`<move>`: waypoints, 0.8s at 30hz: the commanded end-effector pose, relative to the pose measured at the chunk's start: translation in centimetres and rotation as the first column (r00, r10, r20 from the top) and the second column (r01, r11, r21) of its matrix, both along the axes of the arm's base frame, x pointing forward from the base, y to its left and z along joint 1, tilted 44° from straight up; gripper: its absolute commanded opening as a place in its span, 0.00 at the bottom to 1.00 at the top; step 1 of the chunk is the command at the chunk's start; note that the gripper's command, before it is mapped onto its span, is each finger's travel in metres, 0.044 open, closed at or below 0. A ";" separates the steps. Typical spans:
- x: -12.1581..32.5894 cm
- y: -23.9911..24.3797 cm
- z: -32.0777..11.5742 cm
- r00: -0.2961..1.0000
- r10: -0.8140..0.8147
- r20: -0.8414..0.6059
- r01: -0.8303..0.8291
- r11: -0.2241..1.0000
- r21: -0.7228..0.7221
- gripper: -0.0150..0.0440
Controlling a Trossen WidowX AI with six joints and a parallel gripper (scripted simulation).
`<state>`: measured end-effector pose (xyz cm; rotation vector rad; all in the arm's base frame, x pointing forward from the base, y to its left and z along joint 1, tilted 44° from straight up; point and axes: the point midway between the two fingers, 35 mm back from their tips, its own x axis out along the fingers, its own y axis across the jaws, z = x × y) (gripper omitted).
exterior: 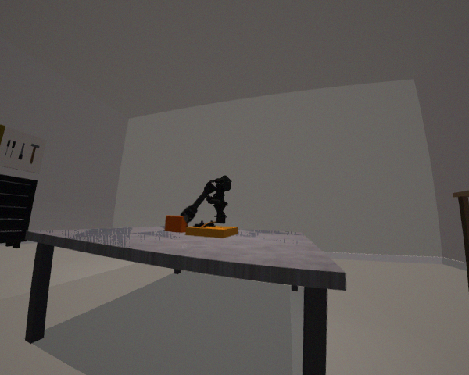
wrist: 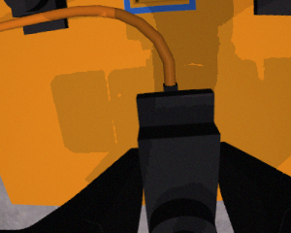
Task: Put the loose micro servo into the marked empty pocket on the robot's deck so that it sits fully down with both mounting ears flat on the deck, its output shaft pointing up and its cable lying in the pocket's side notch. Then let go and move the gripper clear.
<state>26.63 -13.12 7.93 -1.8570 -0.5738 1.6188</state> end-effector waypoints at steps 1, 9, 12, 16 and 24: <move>-0.4 -0.2 0.0 1.000 -0.015 -0.008 0.015 1.000 -0.005 0.25; -3.6 0.3 -0.2 1.000 -0.015 -0.010 0.015 1.000 -0.004 0.25; -5.0 0.5 -0.3 1.000 -0.015 -0.011 0.015 1.000 -0.004 0.25; -7.0 0.9 -0.5 1.000 -0.015 -0.012 0.015 1.000 -0.004 0.25; -10.7 1.5 -0.8 1.000 -0.015 -0.015 0.015 1.000 -0.003 0.25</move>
